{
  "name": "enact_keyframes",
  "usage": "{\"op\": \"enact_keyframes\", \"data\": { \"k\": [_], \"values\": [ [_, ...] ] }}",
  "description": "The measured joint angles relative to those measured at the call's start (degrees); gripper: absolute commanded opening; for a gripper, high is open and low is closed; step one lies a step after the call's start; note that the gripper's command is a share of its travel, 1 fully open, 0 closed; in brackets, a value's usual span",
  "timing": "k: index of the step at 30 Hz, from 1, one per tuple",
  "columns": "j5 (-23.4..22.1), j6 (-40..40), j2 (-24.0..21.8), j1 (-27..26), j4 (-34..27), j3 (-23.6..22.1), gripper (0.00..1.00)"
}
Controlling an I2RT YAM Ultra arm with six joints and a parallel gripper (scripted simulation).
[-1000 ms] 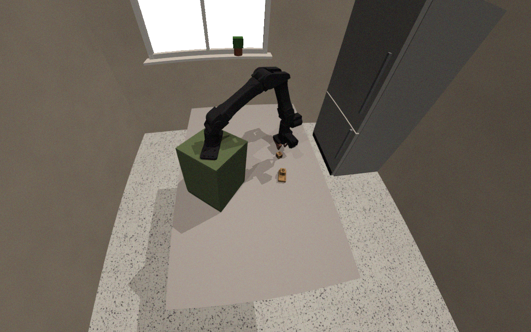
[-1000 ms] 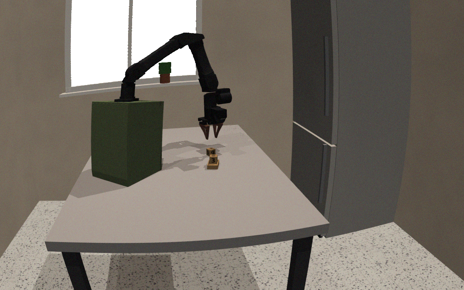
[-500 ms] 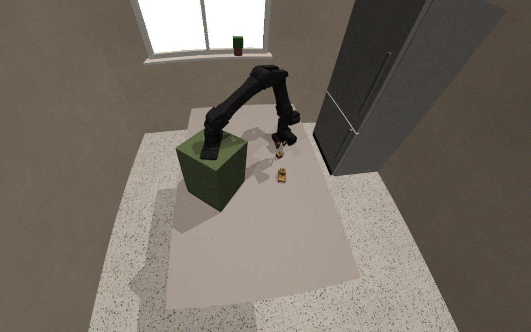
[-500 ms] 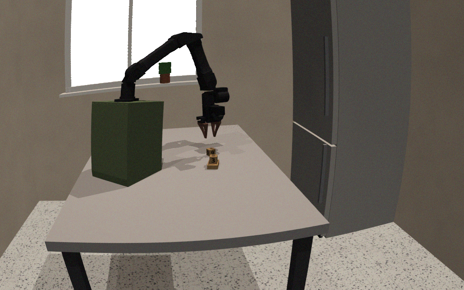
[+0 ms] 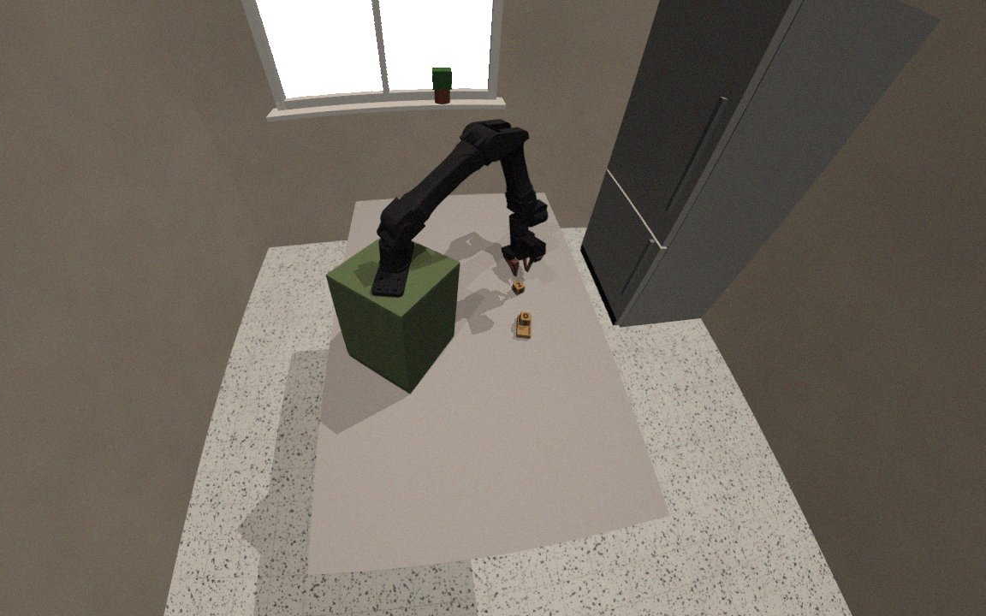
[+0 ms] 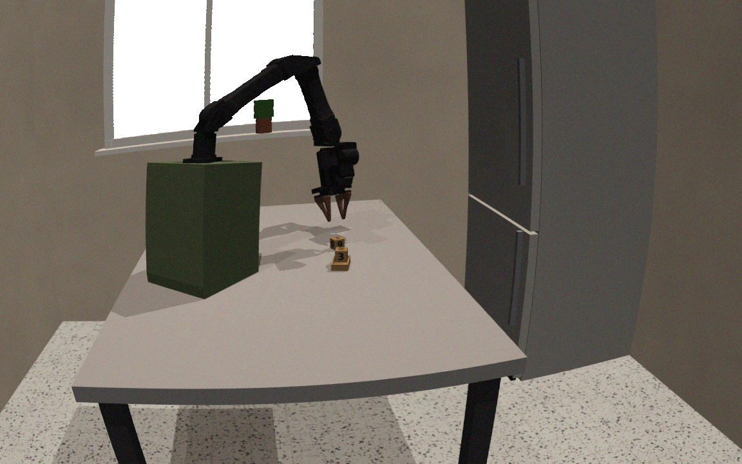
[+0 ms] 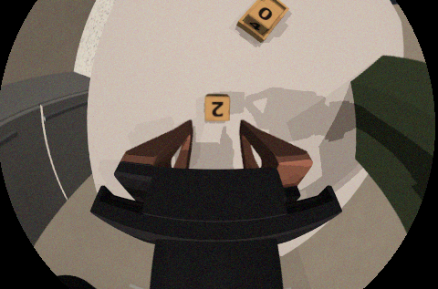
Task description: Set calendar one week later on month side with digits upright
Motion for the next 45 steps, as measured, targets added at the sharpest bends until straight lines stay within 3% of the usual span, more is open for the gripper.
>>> {"op": "enact_keyframes", "data": {
  "k": [14,27,45],
  "values": [
    [12.0,6.4,4.0,5.5,-5.5,5.1,0.47],
    [23.6,14.5,12.2,10.6,-15.1,15.4,0.47],
    [26.4,16.3,12.4,10.4,-17.8,15.9,0.47]
  ]
}}
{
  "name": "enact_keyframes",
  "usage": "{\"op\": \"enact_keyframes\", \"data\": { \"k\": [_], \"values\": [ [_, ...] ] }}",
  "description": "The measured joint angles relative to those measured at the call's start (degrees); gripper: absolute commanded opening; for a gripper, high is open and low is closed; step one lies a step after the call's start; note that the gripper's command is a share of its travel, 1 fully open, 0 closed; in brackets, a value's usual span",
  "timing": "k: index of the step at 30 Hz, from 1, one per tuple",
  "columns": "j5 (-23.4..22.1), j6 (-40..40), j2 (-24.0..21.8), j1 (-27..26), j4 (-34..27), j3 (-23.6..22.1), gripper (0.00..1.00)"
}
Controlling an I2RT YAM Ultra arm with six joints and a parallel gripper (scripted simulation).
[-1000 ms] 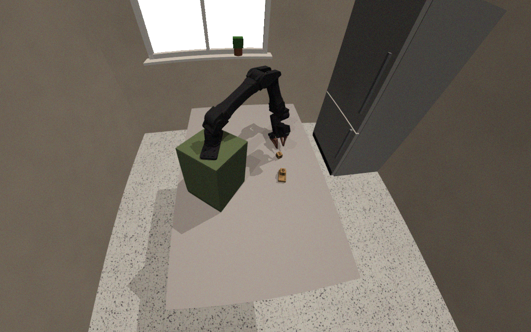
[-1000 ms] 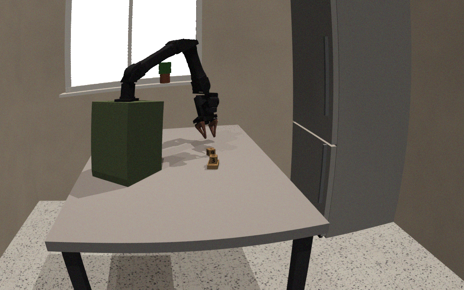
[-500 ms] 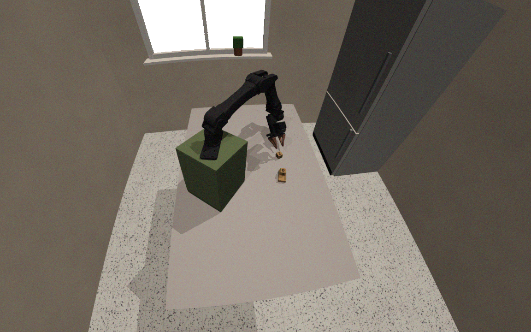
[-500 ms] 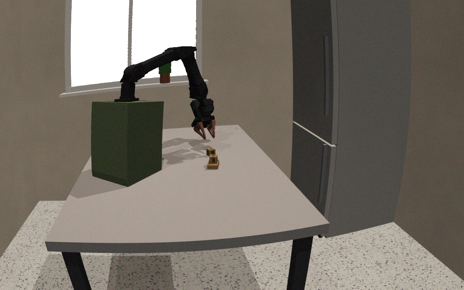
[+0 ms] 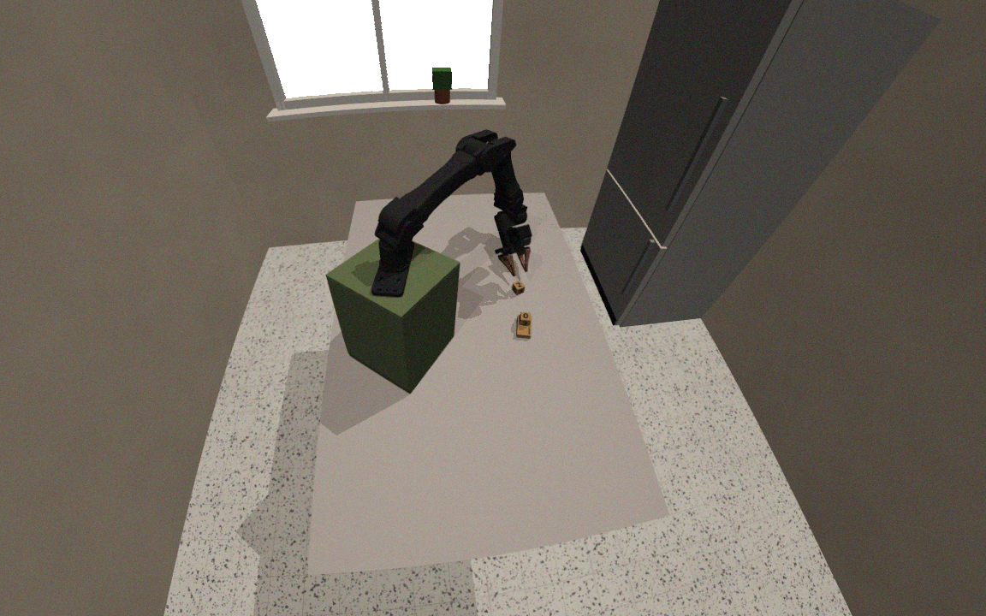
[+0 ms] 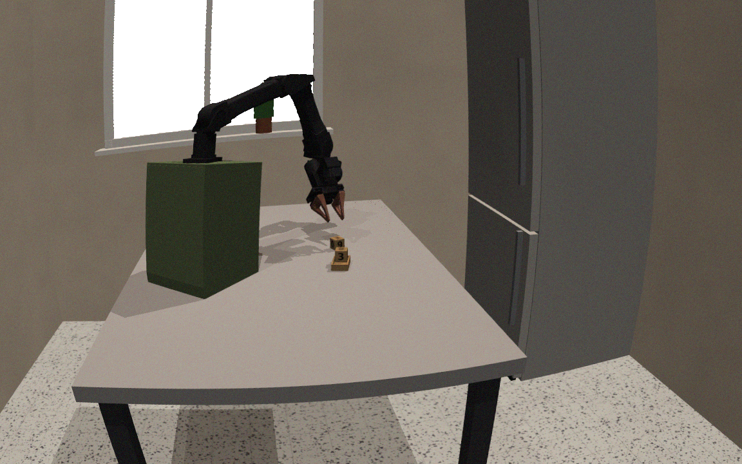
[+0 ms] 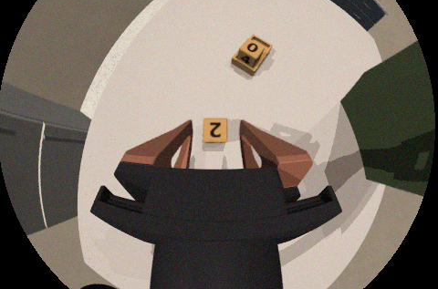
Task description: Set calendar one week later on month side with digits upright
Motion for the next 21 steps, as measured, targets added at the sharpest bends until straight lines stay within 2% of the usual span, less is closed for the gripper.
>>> {"op": "enact_keyframes", "data": {
  "k": [12,21],
  "values": [
    [0.1,0.0,1.1,0.0,0.2,0.8,0.47],
    [0.1,0.1,3.8,0.0,0.9,2.5,0.47]
  ]
}}
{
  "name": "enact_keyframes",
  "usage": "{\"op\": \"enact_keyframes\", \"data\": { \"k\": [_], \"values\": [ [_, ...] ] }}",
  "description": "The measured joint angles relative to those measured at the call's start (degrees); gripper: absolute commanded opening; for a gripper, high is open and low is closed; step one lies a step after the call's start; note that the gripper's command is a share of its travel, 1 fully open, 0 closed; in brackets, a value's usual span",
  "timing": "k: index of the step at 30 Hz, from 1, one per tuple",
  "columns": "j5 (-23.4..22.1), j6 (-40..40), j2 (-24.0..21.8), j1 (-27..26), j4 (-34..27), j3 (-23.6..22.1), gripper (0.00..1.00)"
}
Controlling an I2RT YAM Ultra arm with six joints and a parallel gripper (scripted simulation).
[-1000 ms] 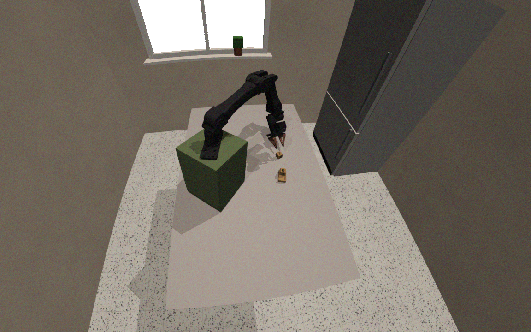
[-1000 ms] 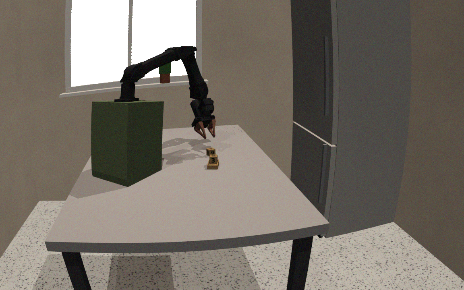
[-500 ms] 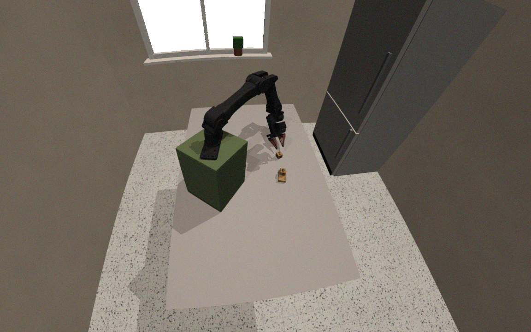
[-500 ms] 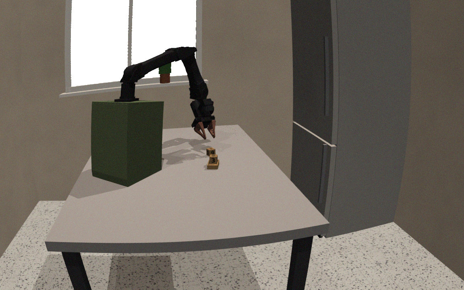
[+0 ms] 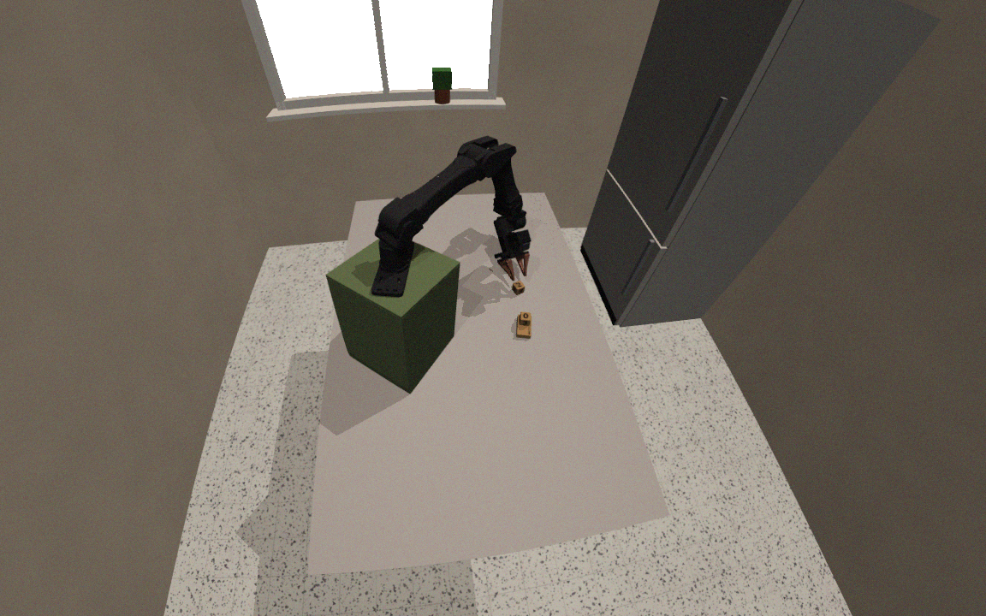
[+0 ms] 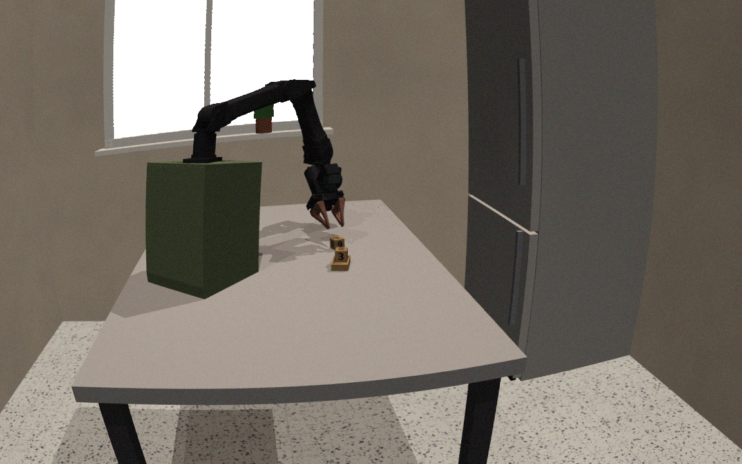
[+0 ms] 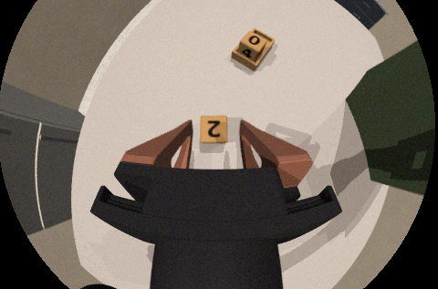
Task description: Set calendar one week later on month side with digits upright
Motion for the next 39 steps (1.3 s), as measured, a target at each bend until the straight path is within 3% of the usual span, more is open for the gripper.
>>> {"op": "enact_keyframes", "data": {
  "k": [20,39],
  "values": [
    [0.0,0.2,6.8,0.1,1.0,5.5,0.47],
    [0.0,0.2,9.9,0.2,1.2,8.7,0.47]
  ]
}}
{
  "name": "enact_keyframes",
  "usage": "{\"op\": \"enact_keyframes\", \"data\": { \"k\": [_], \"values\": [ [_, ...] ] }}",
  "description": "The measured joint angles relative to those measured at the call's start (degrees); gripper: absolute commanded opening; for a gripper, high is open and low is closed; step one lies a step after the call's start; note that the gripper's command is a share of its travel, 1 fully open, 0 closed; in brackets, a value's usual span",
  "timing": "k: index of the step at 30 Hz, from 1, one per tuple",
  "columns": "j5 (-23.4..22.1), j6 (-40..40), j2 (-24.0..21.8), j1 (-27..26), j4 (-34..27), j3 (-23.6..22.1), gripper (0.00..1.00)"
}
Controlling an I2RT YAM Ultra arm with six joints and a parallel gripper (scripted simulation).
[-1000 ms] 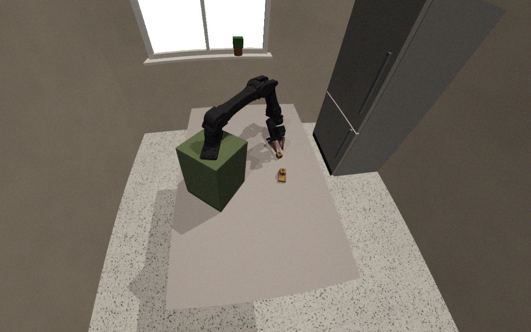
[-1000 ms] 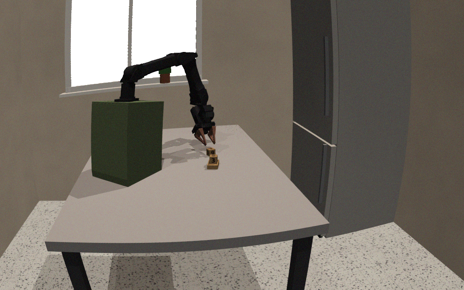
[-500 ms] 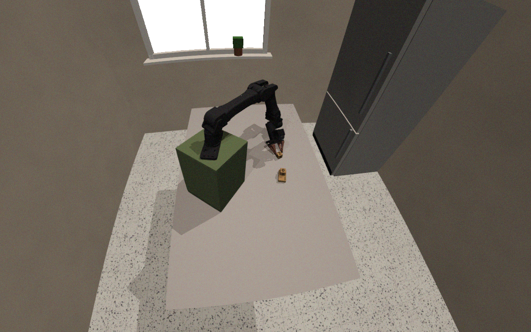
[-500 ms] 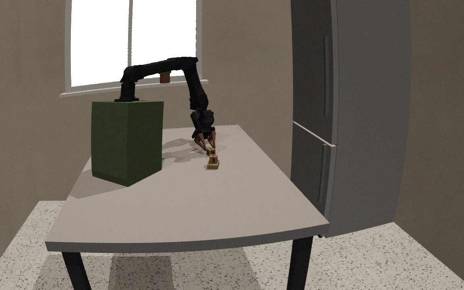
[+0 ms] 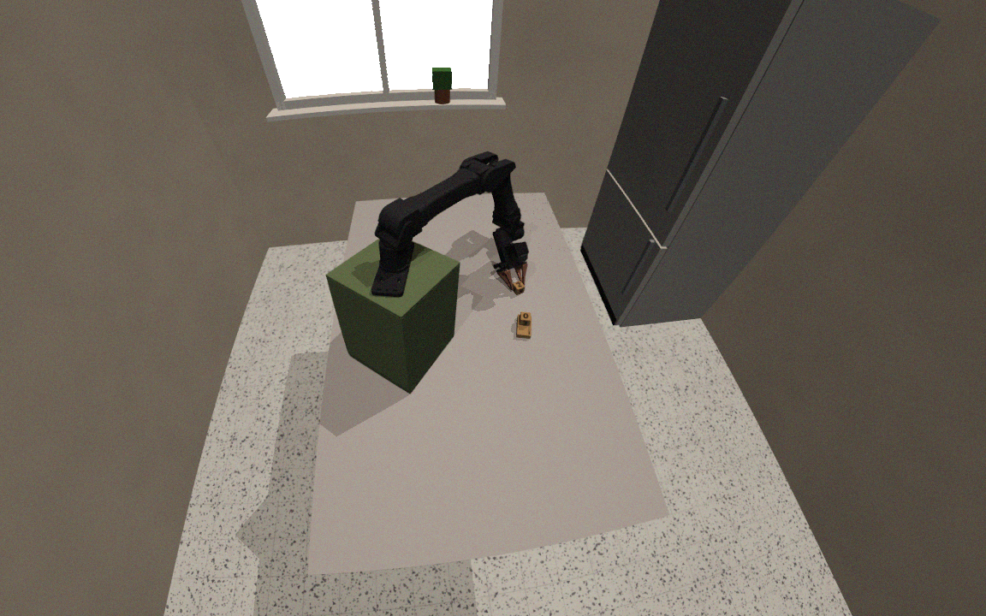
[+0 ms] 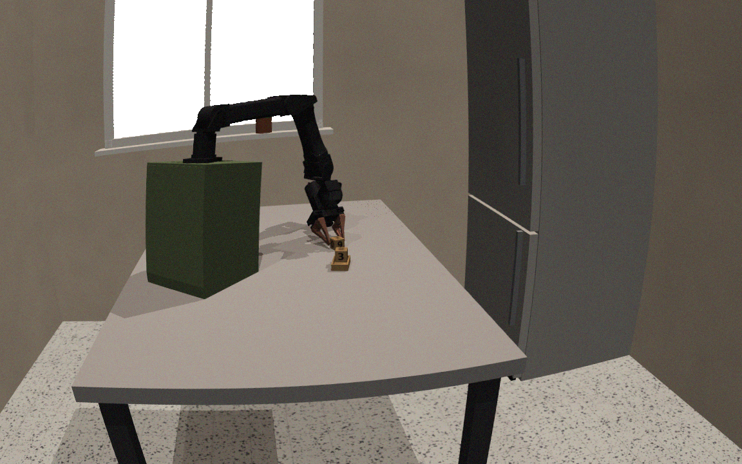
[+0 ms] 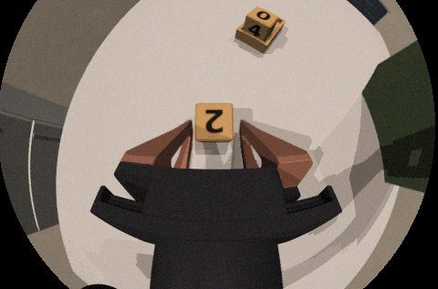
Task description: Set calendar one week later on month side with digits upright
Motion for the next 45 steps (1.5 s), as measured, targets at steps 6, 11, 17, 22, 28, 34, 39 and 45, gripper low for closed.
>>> {"op": "enact_keyframes", "data": {
  "k": [6,11,17,22,28,34,39,45],
  "values": [
    [0.0,0.0,0.2,0.0,0.0,0.2,0.47],
    [0.0,0.0,0.2,0.0,0.0,0.2,0.47],
    [0.0,0.0,0.2,0.0,0.0,0.2,0.47],
    [0.0,0.0,0.2,0.0,0.0,0.2,0.47],
    [0.0,0.0,0.2,0.0,0.0,0.2,0.47],
    [0.0,0.0,0.2,0.0,0.0,0.2,0.47],
    [0.0,0.0,0.2,0.0,0.0,0.2,0.47],
    [0.0,0.0,0.2,0.0,0.0,0.2,0.27]
  ]
}}
